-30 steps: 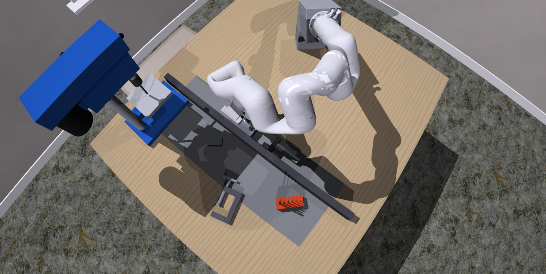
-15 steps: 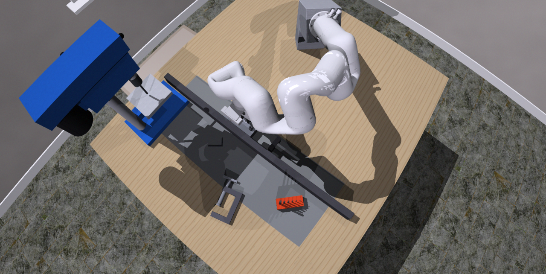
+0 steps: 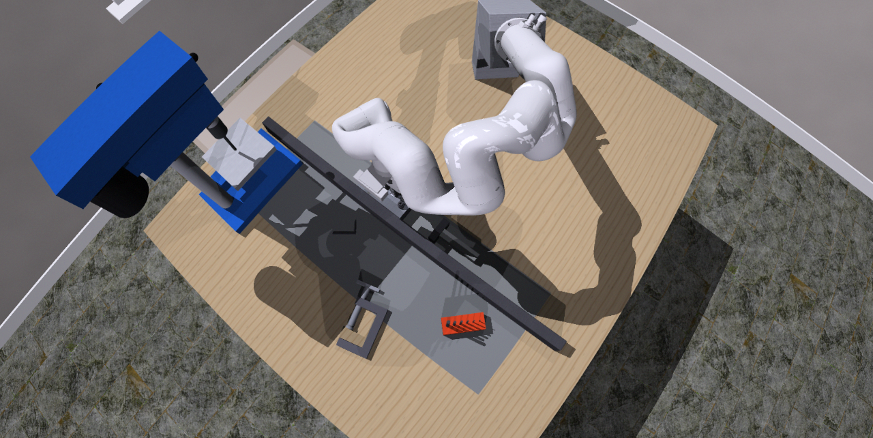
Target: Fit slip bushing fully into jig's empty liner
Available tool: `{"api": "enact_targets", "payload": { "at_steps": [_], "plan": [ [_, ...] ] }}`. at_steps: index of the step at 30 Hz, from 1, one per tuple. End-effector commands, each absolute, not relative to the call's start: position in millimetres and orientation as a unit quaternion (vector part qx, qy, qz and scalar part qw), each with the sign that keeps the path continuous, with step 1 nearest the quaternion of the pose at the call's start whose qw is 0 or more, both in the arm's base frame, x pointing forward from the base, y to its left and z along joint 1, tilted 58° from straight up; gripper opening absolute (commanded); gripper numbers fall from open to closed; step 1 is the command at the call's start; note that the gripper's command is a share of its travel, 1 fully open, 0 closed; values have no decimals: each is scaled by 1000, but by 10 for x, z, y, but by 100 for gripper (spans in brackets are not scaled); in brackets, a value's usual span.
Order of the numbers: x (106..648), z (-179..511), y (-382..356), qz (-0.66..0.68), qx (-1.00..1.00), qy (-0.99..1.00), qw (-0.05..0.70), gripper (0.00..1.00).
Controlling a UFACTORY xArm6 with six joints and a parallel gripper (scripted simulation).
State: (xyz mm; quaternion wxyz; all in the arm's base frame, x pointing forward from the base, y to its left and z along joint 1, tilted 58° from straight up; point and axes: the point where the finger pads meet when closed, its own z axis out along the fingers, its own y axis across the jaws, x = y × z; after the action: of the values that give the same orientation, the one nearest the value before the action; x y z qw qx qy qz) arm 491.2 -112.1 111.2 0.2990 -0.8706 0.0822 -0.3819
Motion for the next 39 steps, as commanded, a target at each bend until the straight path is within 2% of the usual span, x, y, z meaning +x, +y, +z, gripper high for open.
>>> {"api": "enact_targets", "payload": {
  "at_steps": [1,39],
  "plan": [
    [4921,1112,-1125,-383,-870,82,299,26],
    [4971,1076,-1093,-383,-870,82,299,26]
  ]
}}
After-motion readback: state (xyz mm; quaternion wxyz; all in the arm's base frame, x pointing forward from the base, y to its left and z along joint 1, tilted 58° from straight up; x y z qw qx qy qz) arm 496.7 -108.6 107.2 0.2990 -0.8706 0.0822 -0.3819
